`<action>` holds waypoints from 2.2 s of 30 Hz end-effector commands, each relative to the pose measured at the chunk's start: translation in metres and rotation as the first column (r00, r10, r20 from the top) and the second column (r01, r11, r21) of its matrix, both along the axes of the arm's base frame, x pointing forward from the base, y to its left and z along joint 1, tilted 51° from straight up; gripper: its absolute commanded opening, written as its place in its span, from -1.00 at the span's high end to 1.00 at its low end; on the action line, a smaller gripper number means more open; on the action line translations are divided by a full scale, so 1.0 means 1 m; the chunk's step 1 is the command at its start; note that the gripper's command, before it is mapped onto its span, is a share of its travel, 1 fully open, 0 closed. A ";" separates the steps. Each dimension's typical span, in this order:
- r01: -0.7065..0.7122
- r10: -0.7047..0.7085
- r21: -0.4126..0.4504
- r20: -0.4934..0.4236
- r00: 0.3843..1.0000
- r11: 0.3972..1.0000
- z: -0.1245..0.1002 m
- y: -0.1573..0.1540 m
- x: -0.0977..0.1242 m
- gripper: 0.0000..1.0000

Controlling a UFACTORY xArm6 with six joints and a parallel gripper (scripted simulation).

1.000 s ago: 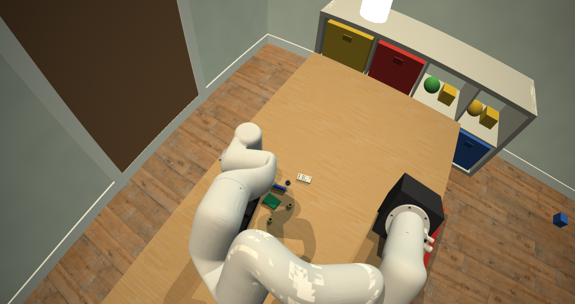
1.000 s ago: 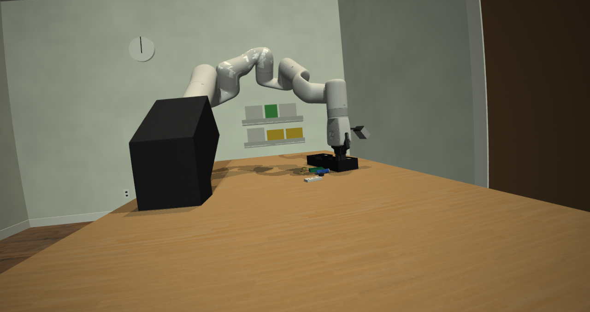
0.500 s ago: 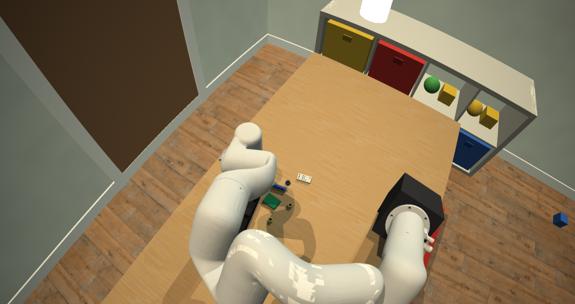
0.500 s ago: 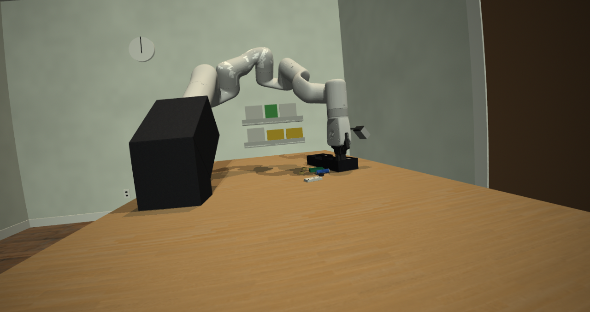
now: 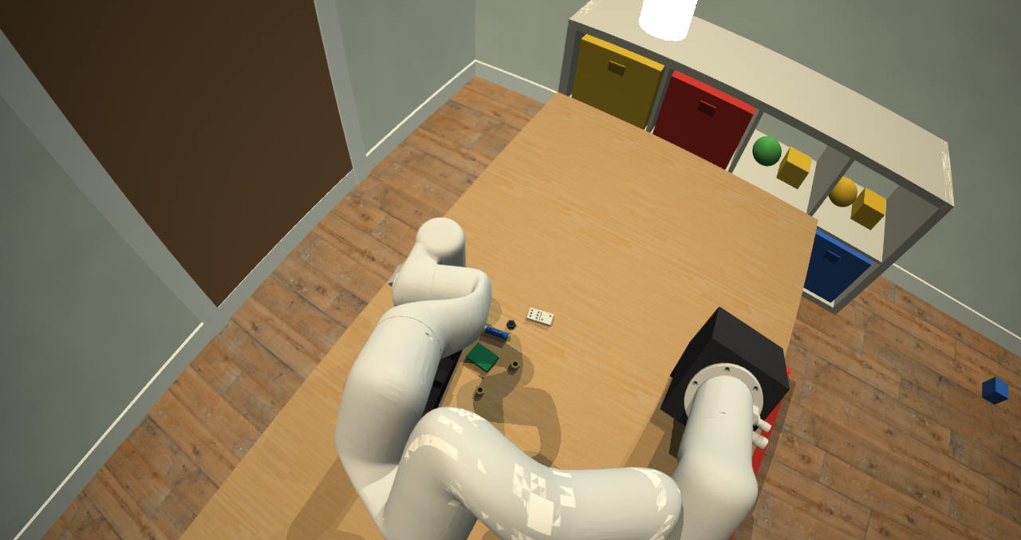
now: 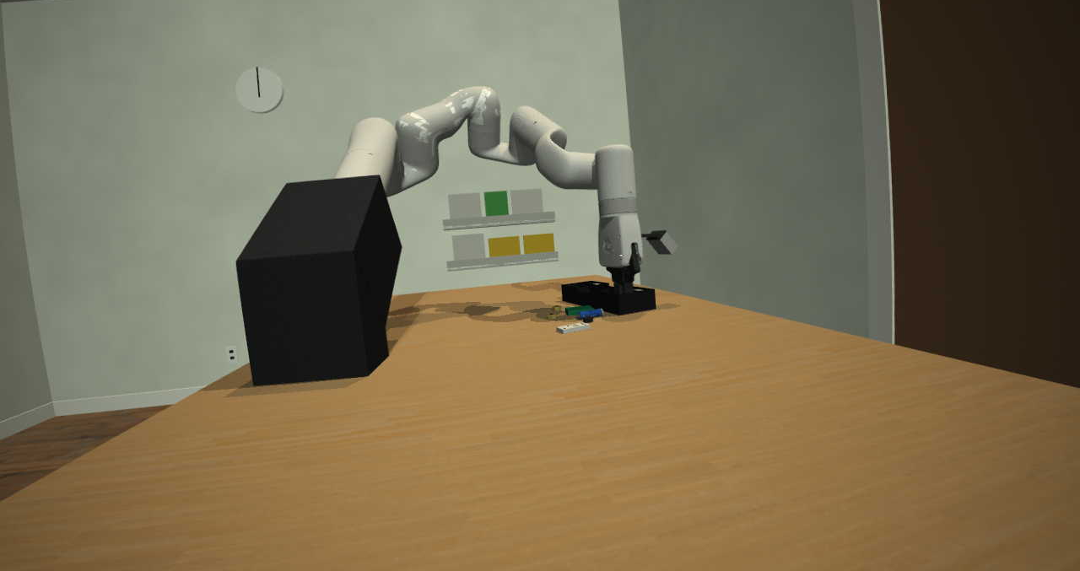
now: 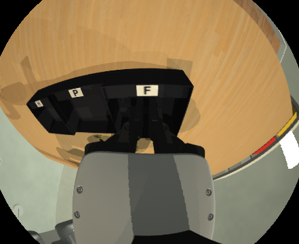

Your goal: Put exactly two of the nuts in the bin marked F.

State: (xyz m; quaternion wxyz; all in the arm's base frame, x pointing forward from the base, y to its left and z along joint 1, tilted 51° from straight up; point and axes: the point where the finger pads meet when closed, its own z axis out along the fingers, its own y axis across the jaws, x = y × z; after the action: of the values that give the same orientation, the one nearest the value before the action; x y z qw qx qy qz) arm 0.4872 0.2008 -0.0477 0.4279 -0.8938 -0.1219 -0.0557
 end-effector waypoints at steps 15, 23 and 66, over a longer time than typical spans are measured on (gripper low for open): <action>0.002 -0.002 0.000 0.002 1.000 1.000 0.012 -0.014 0.001 0.85; 0.002 -0.002 0.000 0.002 1.000 1.000 0.018 -0.023 0.001 0.85; 0.002 -0.002 0.000 0.002 1.000 1.000 0.089 0.020 -0.021 0.85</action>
State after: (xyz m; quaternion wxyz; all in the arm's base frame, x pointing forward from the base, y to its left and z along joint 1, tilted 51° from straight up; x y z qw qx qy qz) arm 0.4657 0.2143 0.0451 0.4278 -0.8939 -0.1216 -0.0558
